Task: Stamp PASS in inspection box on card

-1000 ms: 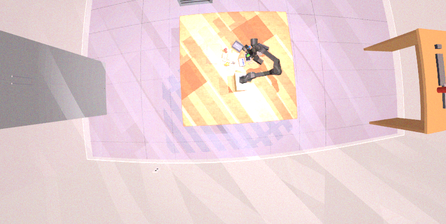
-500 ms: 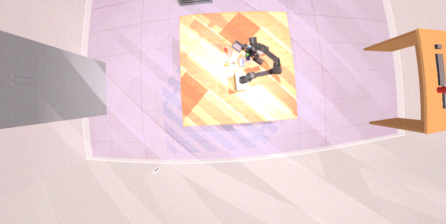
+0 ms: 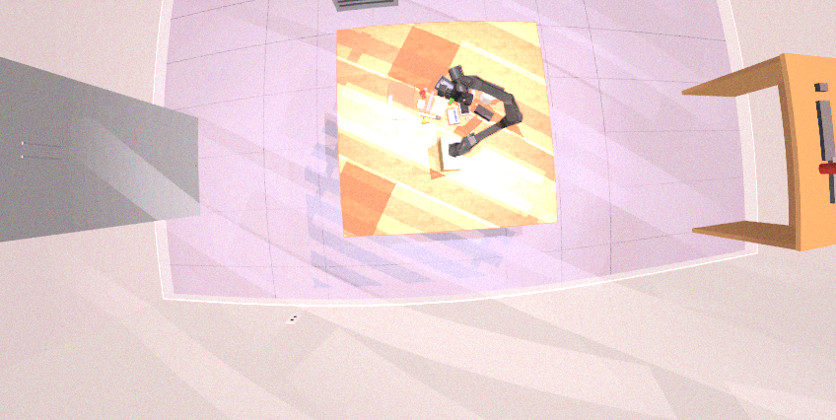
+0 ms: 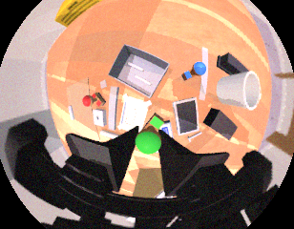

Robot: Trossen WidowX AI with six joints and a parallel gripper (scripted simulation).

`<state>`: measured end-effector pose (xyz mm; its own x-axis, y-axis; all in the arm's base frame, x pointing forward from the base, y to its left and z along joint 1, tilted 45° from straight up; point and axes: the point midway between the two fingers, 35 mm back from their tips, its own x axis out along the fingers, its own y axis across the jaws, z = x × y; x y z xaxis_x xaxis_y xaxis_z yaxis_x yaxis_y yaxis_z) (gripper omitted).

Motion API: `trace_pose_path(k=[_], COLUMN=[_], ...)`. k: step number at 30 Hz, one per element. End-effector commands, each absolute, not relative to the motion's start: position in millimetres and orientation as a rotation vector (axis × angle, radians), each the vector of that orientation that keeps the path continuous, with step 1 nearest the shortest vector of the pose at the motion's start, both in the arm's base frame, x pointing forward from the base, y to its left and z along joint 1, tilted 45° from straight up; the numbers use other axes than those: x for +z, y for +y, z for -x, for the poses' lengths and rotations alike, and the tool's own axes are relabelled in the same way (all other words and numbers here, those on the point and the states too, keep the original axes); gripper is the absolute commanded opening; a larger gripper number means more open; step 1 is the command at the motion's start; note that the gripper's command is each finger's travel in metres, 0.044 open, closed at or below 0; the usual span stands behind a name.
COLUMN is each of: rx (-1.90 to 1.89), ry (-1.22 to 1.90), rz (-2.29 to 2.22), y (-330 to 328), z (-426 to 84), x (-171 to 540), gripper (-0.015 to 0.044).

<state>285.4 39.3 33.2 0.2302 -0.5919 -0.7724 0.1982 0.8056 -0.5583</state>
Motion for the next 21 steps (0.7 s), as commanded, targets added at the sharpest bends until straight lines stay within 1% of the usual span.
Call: trace_pose_path(k=[1, 10, 21], rx=[-0.493, -0.351, -0.347], ry=[1.262, 1.351, 1.353], rz=[0.448, 0.630, 0.633], y=[55.2, 85.1, 83.0], z=[-287.0, -280.0, -280.9], x=[21.4, -10.7, -14.7], gripper=[0.0000, 0.0000, 0.0000])
